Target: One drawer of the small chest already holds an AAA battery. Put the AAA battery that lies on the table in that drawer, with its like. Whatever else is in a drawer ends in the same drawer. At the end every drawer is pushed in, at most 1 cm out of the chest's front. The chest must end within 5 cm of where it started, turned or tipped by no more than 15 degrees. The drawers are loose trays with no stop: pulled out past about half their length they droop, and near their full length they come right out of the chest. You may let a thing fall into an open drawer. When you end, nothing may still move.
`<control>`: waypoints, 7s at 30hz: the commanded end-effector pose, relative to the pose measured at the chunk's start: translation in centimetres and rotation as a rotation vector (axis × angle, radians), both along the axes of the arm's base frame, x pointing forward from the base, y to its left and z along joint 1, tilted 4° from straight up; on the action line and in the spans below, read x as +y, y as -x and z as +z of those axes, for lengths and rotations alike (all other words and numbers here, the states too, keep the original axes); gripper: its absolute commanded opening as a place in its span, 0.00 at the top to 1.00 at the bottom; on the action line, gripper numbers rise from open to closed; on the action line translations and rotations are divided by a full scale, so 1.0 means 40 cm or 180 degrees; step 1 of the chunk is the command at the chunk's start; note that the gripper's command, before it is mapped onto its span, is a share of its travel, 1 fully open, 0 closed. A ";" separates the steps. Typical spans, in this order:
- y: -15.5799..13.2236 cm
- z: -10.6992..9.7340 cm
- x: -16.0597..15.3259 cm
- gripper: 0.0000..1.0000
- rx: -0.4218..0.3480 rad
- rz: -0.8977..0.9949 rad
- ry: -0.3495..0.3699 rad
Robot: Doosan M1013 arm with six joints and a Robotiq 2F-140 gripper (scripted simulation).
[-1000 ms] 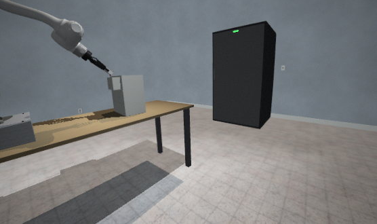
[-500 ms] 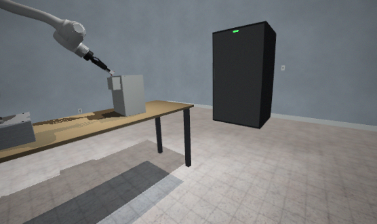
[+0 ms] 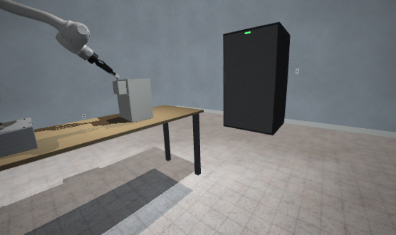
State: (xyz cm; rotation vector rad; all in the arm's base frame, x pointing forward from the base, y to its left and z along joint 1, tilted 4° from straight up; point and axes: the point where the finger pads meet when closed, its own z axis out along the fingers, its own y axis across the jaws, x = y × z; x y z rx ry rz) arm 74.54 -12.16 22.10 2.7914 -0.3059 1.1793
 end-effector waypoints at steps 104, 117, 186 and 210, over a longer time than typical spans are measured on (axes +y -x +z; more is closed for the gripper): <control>0.423 0.067 0.096 0.00 0.0277 -0.0004 -0.0062; 0.421 0.097 0.096 0.00 0.1104 -0.0012 -0.0250; 0.656 0.112 0.089 0.00 0.2510 -0.0026 -0.0568; 0.501 -0.066 0.053 0.00 -0.0027 0.0004 0.0002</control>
